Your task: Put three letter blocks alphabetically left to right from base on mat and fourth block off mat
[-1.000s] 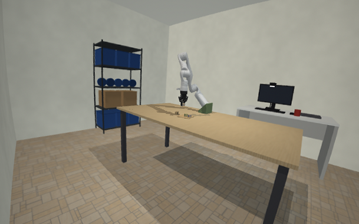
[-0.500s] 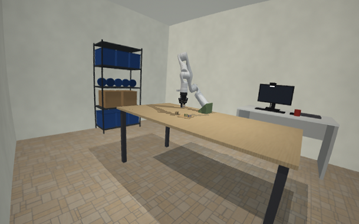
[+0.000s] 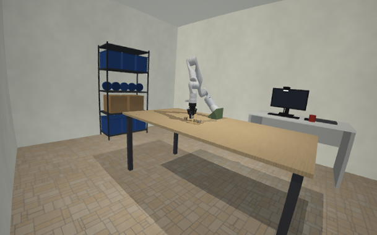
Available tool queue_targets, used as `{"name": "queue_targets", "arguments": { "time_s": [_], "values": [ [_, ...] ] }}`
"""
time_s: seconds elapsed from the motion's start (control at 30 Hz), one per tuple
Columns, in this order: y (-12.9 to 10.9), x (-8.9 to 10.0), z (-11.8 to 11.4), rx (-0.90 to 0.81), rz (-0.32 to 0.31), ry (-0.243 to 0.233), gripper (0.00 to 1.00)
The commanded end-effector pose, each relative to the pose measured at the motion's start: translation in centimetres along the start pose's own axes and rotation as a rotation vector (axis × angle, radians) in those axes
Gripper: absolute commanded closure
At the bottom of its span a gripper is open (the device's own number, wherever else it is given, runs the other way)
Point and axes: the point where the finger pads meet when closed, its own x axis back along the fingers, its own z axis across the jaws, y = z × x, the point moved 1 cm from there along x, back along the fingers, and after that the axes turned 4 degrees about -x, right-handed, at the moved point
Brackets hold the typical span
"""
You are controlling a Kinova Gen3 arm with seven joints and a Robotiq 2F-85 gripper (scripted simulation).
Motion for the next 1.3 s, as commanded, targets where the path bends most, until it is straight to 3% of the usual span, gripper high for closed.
{"name": "queue_targets", "arguments": {
  "time_s": [0.0, 0.23, 1.27],
  "values": [
    [-0.16, -1.11, 0.29, 0.002, 0.009, 0.010, 0.74],
    [-0.16, -2.03, 0.31, 0.002, 0.009, 0.010, 0.74],
    [-0.16, -2.05, 0.31, 0.002, 0.009, 0.010, 0.74]
  ]
}}
